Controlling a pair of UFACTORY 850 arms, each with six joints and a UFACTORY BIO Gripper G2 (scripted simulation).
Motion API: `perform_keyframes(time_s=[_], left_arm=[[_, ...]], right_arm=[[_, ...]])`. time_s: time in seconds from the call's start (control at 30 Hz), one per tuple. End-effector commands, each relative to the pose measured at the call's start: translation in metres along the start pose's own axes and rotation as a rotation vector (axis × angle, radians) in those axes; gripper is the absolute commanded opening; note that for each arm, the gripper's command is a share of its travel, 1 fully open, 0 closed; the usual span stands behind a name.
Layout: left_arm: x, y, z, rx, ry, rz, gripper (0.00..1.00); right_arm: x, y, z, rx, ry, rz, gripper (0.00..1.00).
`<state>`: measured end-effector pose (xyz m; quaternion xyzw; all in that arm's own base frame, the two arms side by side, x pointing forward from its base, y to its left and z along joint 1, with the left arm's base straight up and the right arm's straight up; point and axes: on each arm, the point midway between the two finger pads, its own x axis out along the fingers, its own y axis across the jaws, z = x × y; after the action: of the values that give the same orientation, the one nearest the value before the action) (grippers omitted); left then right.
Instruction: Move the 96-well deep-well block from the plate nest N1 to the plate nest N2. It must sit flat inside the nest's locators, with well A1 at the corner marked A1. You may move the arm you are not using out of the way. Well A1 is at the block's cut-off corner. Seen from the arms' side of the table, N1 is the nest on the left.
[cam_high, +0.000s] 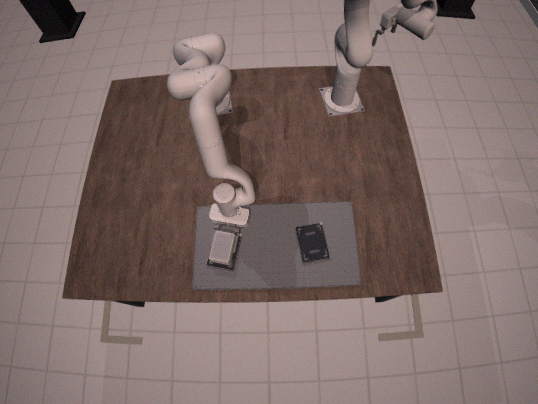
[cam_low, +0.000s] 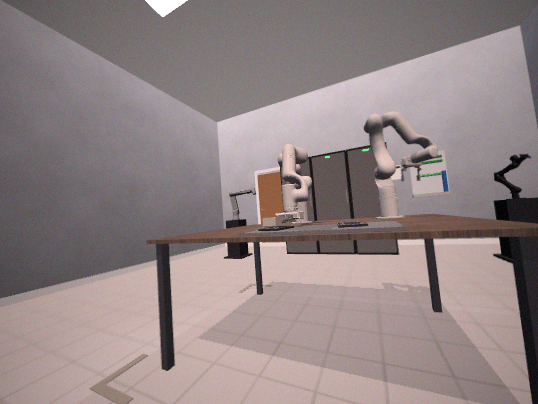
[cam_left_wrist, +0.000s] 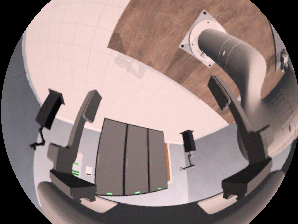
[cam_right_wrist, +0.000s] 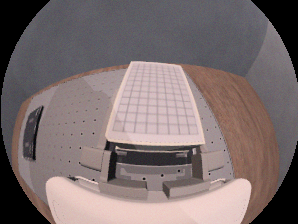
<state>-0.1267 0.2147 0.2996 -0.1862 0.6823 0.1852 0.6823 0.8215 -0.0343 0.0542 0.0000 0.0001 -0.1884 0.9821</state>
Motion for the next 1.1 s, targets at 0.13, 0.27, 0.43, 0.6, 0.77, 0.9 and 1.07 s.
perform_keyframes(time_s=[0.13,0.27,0.43,0.6,0.77,0.9,1.07], left_arm=[[-0.0004,0.0005,0.0002,0.000,0.000,0.001,1.00],[-0.0004,0.0005,0.0002,0.000,0.000,0.001,1.00],[-0.0004,0.0005,0.0002,0.000,0.000,0.001,1.00],[-0.0004,0.0005,0.0002,0.000,0.000,0.001,1.00],[-0.0004,0.0005,0.0002,0.000,0.000,0.001,1.00],[-0.0004,0.0005,0.0002,0.000,0.000,0.001,1.00],[-0.0004,0.0005,0.0002,0.000,0.000,0.001,1.00]], right_arm=[[0.0008,0.0004,0.0011,0.001,-0.002,0.000,0.00],[0.0008,0.0004,0.0004,0.001,-0.002,0.000,0.00],[0.0008,0.0004,-0.0004,0.001,-0.002,0.000,0.00],[0.0008,0.0004,-0.0012,0.001,-0.002,0.000,0.00],[0.0008,0.0004,-0.0017,0.001,-0.002,0.000,0.00],[0.0008,0.0004,-0.0024,0.001,-0.002,0.000,0.00],[0.0009,0.0004,-0.0032,0.001,-0.002,0.000,0.00]])
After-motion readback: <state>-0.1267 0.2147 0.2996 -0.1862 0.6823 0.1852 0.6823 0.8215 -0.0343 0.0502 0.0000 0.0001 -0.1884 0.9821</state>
